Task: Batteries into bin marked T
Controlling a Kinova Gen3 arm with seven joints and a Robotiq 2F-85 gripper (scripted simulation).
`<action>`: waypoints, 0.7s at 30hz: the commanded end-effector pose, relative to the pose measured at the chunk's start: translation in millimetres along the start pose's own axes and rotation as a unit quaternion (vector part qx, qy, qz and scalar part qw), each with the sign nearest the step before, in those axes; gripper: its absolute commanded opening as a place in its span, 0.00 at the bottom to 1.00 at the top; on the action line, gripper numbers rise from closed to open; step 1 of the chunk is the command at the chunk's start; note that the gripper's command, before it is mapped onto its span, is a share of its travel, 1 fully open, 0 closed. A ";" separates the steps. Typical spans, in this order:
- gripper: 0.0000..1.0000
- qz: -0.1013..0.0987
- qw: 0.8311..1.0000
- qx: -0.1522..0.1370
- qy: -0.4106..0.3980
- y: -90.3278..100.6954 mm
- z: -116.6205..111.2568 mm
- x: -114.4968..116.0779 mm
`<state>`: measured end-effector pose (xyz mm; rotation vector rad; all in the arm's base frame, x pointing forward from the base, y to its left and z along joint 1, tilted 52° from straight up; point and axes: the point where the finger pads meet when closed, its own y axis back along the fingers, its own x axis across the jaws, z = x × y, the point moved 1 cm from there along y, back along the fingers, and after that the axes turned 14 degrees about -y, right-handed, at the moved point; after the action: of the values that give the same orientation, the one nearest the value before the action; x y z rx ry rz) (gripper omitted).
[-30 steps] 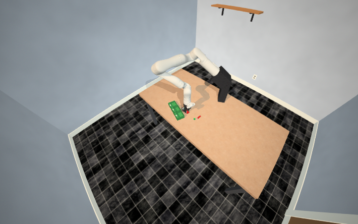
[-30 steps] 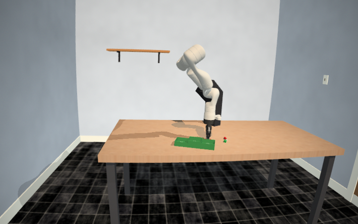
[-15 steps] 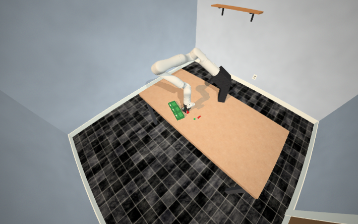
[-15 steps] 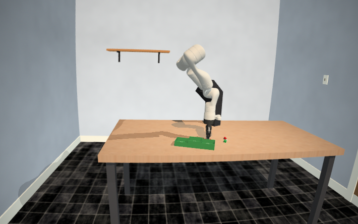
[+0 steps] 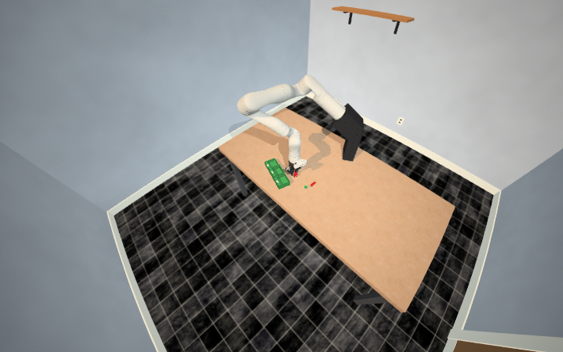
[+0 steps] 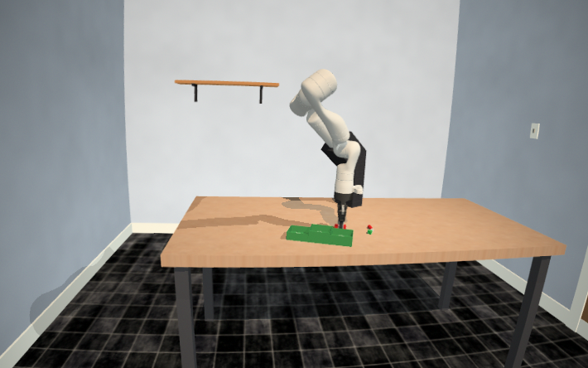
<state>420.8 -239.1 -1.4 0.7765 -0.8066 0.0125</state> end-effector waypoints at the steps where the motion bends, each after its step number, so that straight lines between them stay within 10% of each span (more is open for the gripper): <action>1: 0.22 0.004 1.000 0.006 0.001 13.0 -4.6 3.9; 21: 0.22 0.004 1.000 0.006 0.001 46.3 -4.2 3.6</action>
<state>411.6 -204.8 26.8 0.7825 -0.8069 0.0228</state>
